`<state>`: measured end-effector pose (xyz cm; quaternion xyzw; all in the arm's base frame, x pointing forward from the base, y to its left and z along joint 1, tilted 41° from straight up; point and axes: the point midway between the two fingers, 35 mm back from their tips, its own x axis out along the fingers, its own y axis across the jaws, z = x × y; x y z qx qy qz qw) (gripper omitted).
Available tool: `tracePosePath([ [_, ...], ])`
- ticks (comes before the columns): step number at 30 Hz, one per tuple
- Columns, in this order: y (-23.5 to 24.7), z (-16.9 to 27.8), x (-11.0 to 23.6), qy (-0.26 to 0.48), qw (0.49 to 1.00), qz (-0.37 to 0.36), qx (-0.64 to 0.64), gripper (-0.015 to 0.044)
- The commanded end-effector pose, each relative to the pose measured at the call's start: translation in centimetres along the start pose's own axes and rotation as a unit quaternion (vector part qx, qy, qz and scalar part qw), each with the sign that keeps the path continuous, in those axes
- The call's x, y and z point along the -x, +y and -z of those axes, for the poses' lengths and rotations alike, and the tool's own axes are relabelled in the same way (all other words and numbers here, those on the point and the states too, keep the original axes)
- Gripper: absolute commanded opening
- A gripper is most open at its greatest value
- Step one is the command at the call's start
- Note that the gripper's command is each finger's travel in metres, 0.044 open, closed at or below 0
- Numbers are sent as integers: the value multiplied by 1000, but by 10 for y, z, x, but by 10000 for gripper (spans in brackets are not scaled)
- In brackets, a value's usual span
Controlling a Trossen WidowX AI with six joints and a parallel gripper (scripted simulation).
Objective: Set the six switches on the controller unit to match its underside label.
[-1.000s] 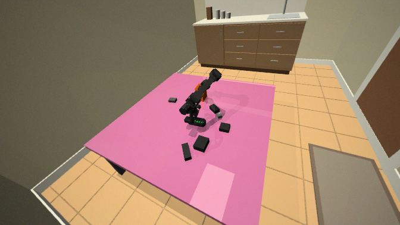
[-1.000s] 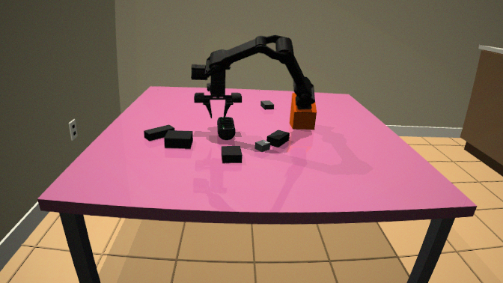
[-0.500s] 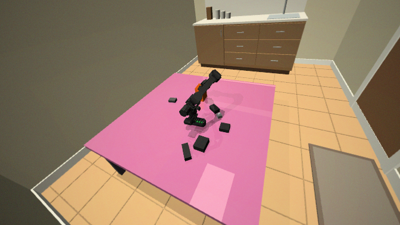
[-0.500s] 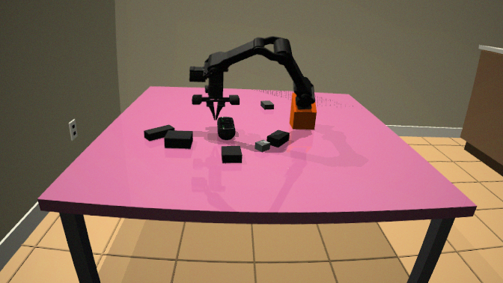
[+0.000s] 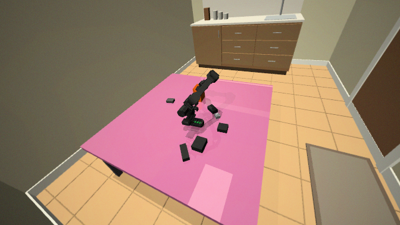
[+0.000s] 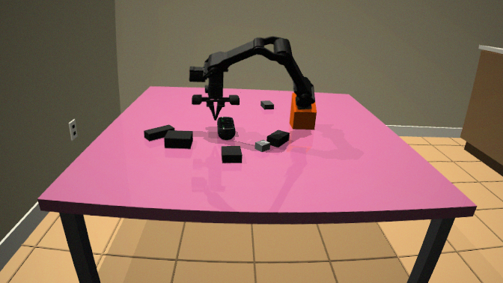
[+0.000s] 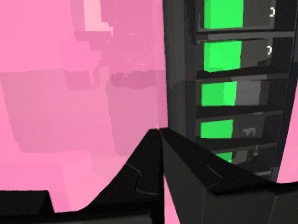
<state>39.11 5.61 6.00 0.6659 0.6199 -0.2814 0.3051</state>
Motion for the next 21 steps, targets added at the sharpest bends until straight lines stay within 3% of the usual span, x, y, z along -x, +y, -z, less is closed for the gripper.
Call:
tracePosePath([
  [1,0,0,0,0,1000,0,0,0],
  [7,0,0,48,-1,1000,0,0,157],
  [13,0,0,50,-1,1000,0,0,315],
  [21,0,0,50,-1,1000,0,0,105],
])
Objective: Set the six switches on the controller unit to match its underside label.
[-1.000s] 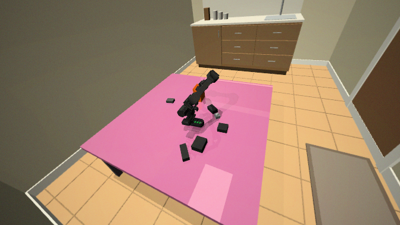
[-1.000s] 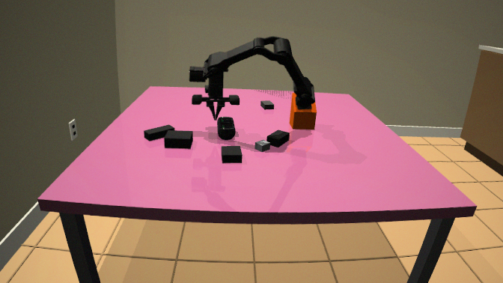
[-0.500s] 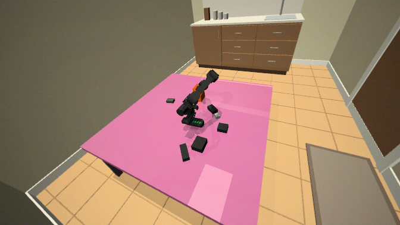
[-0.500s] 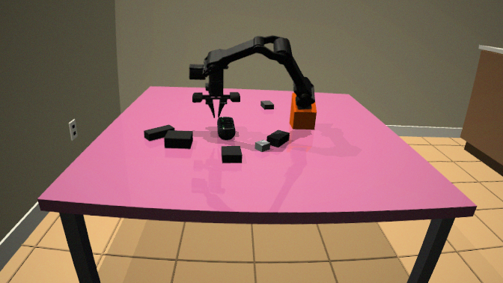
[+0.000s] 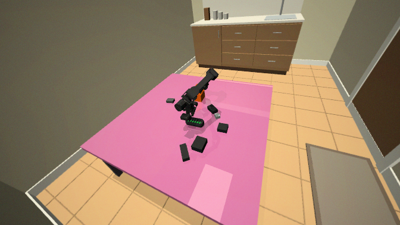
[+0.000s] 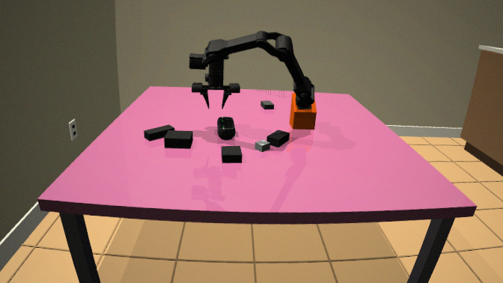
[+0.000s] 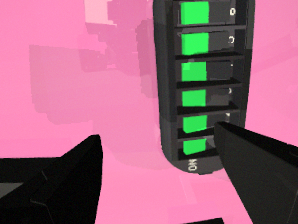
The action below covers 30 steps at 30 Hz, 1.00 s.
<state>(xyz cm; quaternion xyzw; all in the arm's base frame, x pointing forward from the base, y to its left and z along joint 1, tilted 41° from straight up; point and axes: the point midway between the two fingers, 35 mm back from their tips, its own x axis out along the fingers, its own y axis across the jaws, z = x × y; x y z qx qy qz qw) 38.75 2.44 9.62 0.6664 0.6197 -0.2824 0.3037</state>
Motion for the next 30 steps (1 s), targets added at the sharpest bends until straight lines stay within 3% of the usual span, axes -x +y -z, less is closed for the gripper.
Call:
tracePosePath([
  [1,0,0,2,-2,1000,0,2,79],
  [4,0,0,2,-2,1000,0,2,0],
  [18,0,0,2,-2,1000,0,2,0],
  [30,0,0,1,0,1000,-1,0,315],
])
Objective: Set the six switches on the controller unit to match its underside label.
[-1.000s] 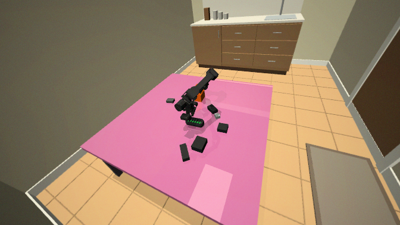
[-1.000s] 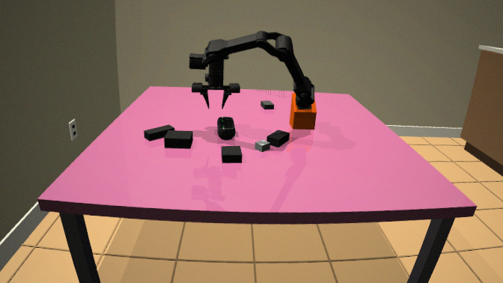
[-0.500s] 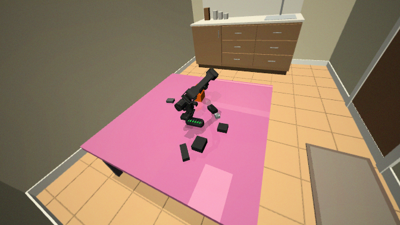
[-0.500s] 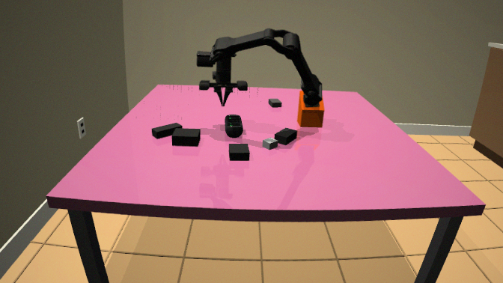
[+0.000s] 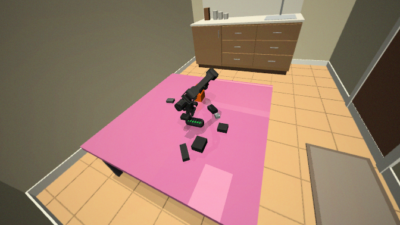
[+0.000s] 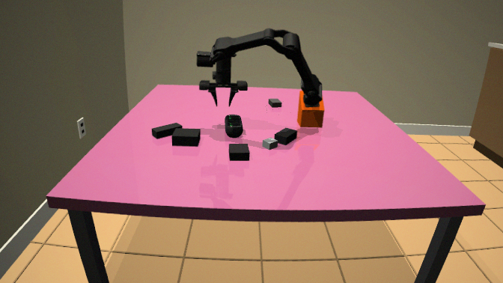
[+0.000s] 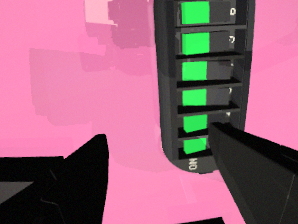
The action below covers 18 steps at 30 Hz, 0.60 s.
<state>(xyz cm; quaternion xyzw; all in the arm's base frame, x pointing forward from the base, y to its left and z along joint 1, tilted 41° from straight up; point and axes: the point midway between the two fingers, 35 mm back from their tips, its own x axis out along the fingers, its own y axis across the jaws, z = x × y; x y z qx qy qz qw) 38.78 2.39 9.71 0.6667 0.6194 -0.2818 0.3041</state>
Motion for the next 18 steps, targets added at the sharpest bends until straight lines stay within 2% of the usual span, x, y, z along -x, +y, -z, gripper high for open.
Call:
tracePosePath([
  [1,0,0,0,0,1000,0,0,341],
  [5,0,0,0,0,1000,0,0,440],
  [7,0,0,0,0,1000,0,0,440],
  [18,14,32,-30,2,996,92,1,151],
])
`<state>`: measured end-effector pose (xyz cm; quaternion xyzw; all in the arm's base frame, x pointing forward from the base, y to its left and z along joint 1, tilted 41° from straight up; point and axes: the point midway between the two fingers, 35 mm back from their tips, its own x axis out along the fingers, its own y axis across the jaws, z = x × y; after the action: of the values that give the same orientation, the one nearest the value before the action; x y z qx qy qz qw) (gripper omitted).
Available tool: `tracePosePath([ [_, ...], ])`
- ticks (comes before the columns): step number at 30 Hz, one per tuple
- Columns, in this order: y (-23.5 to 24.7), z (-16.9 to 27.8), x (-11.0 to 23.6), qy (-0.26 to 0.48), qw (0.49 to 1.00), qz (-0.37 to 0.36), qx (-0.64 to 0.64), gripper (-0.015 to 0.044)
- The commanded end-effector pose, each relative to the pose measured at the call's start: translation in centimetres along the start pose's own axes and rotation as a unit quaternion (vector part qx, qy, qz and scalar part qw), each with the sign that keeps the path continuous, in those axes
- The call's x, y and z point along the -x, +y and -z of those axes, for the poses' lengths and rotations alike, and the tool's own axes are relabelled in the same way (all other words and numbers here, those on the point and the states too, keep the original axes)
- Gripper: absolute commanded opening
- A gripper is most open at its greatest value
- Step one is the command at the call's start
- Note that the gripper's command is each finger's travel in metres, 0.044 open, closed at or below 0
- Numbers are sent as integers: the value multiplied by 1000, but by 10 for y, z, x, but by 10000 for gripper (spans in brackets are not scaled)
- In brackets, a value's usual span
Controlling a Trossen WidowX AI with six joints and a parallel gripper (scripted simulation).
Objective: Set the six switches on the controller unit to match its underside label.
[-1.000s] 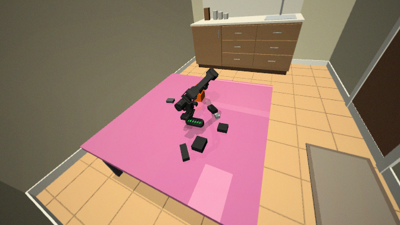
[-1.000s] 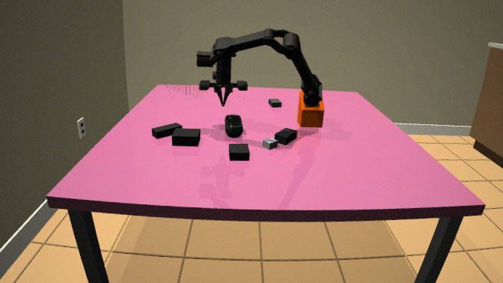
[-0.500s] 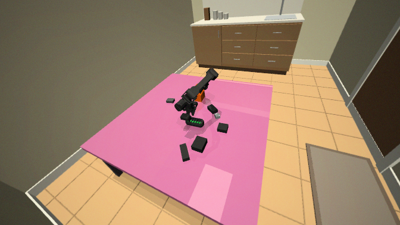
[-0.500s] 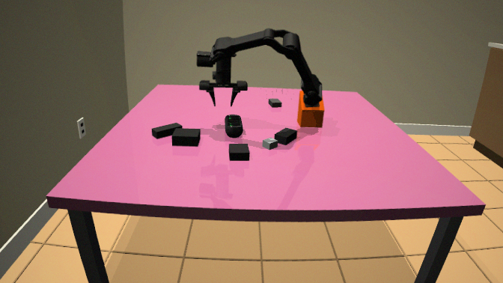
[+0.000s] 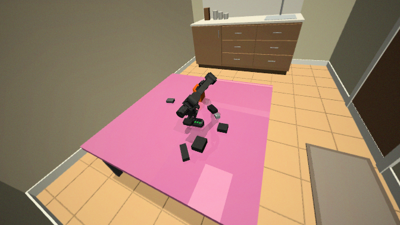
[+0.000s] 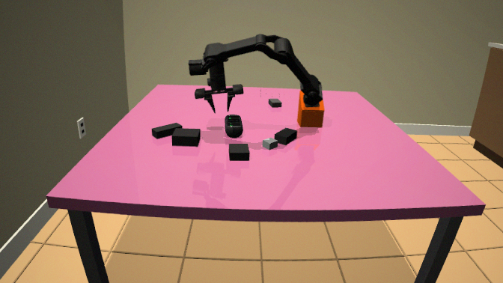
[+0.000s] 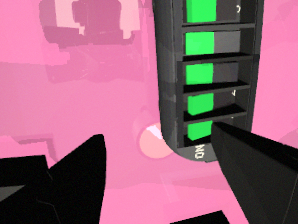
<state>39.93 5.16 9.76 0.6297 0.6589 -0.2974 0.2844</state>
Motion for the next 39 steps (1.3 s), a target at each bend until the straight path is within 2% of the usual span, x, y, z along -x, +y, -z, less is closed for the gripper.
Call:
tracePosePath([
  [1,6,14,-15,-2,999,43,1,125],
  [6,9,29,-30,-4,996,85,1,0],
  [20,9,29,-32,-4,996,86,1,0],
  [39,14,29,-61,-4,996,86,2,0],
])
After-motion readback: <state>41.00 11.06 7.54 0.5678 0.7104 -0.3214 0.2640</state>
